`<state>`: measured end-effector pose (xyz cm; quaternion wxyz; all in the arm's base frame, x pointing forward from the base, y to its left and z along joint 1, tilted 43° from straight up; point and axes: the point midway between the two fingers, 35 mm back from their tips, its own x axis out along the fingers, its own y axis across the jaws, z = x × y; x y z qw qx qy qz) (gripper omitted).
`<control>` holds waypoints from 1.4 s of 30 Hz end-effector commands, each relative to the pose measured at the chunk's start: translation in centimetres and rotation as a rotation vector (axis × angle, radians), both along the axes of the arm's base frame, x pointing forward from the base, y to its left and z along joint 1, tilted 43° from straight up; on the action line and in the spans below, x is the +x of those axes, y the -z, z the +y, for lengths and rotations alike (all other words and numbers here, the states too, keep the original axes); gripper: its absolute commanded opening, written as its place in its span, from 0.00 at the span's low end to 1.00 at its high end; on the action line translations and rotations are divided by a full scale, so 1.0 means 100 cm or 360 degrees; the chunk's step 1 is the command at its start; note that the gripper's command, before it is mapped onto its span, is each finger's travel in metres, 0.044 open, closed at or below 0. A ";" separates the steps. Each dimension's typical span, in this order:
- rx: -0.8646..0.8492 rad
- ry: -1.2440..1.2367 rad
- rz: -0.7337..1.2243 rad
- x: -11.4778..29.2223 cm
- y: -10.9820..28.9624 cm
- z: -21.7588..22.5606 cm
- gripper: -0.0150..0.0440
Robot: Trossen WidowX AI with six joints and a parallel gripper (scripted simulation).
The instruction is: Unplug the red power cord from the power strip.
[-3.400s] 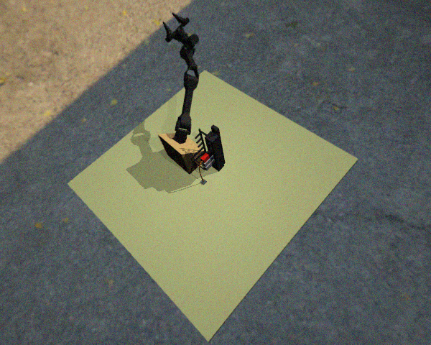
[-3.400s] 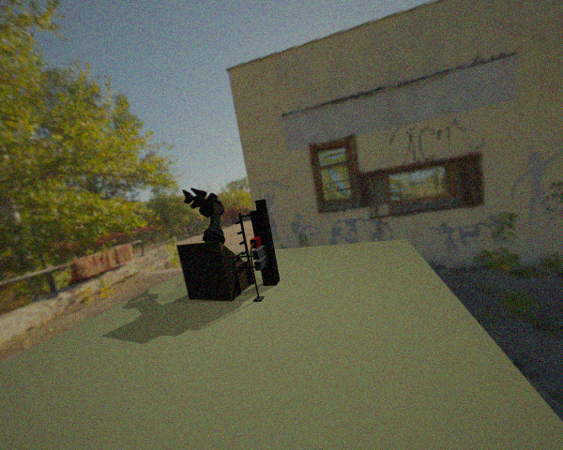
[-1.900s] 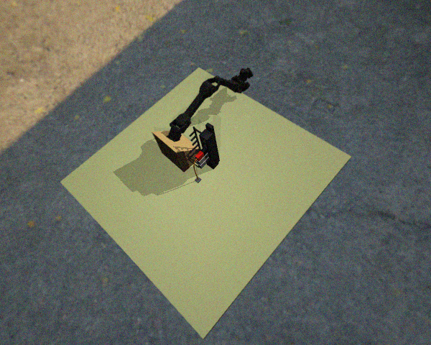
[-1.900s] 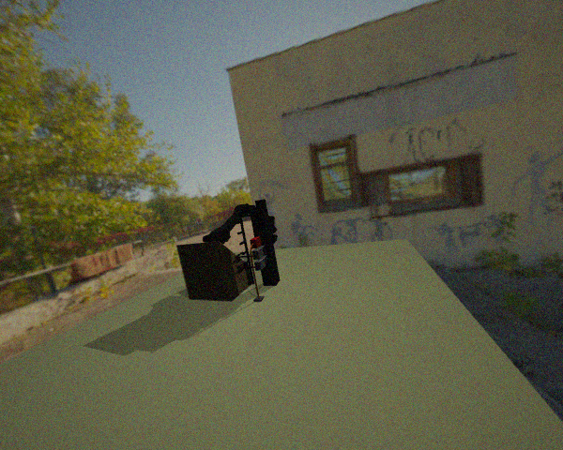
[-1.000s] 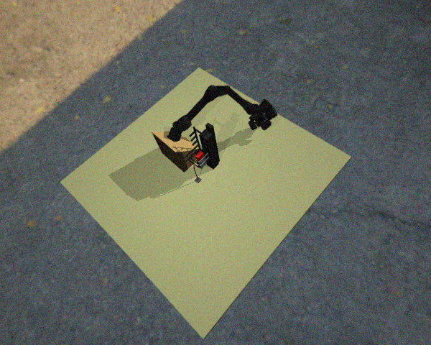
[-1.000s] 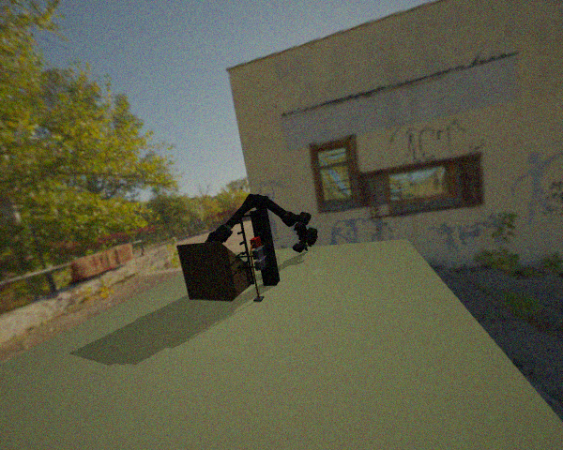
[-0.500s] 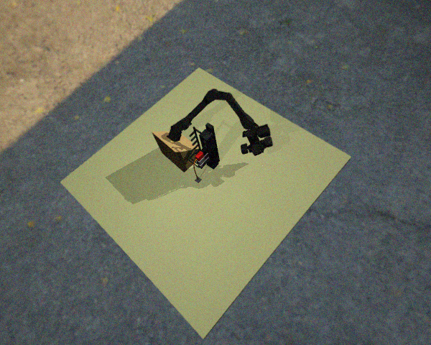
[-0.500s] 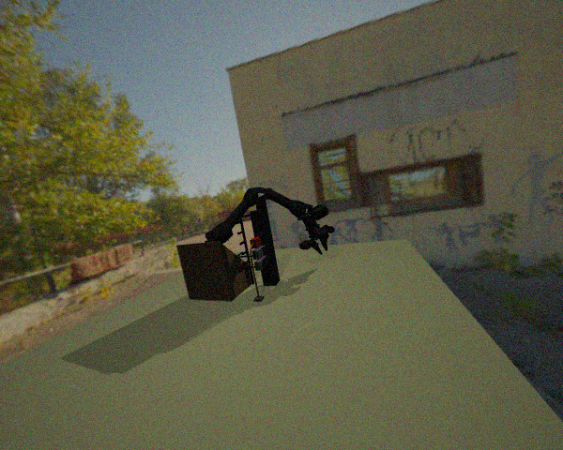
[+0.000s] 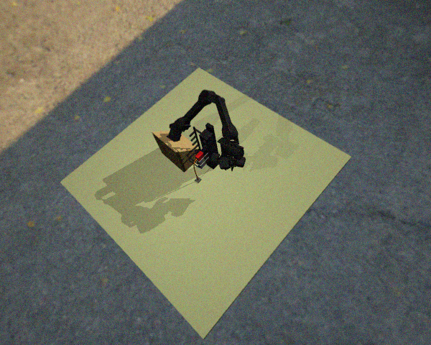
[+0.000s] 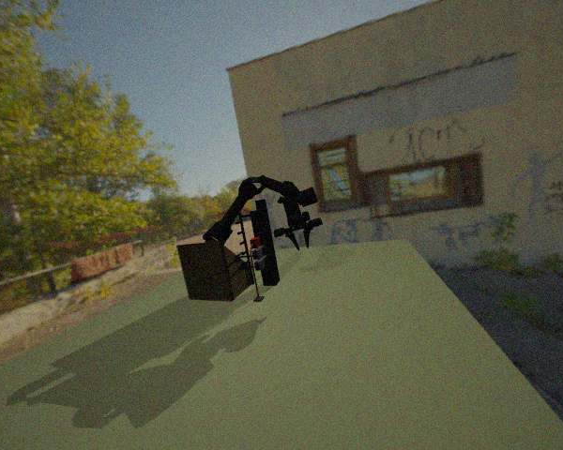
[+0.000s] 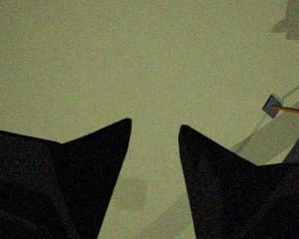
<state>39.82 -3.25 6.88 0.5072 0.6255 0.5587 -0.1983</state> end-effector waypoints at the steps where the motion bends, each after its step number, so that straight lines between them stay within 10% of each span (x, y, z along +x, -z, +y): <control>1: 0.0037 0.0097 0.0197 -0.048 0.019 -0.048 0.53; 11: 0.0416 0.0344 0.0566 -0.177 0.032 -0.106 0.53; 42: 0.0427 0.0348 0.0571 -0.177 0.007 -0.079 0.53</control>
